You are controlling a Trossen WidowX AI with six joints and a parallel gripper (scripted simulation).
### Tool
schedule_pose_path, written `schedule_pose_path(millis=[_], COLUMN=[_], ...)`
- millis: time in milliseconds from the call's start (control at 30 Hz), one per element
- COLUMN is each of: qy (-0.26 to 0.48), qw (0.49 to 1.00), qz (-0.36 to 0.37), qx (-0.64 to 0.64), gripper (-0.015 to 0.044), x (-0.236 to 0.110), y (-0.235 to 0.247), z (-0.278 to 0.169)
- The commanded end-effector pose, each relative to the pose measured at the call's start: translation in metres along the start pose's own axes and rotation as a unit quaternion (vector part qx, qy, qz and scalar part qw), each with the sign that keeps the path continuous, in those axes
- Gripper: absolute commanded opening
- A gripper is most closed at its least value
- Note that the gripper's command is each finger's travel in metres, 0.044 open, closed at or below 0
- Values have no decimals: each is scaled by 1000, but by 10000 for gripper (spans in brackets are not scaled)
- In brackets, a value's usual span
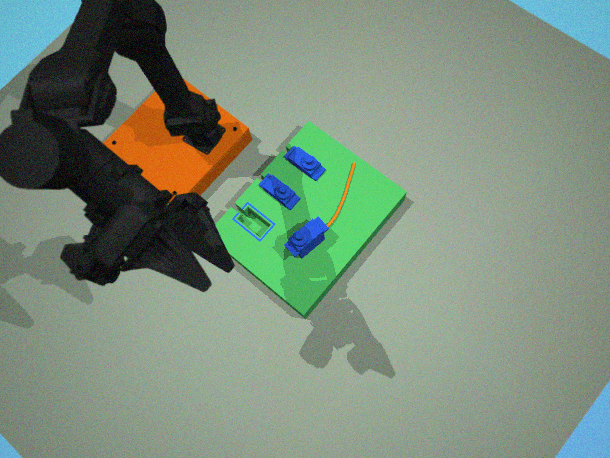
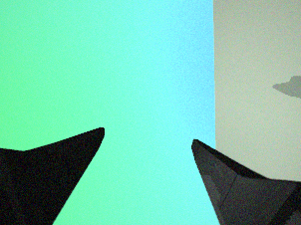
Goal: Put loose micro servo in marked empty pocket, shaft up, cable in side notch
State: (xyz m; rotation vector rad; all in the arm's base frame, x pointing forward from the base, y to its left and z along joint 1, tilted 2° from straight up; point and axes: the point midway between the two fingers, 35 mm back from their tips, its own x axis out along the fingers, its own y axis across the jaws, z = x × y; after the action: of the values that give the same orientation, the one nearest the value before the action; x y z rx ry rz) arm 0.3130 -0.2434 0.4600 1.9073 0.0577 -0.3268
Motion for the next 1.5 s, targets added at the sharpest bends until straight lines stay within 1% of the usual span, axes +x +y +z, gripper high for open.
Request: schedule_pose_path(millis=[0, 367, 700, 933, 1200, 1367, 1467], qy=[-11, -43, -77, -103, -133, -152, -158], qw=[999, 980, 941, 901, 844, 801, 787], qz=[-45, -185, -323, -419, -520, -577, -593], qx=[26, 67, 67, 43, -7, -49, -63], gripper=[440, 440, 440, 440, 440, 440, 440], x=[23, 71, 91, 90, 76, 61, 56], y=[-29, -118, -207, -268, -330, -364, -373], z=[6, 0, -17, -31, -45, -52, -54])
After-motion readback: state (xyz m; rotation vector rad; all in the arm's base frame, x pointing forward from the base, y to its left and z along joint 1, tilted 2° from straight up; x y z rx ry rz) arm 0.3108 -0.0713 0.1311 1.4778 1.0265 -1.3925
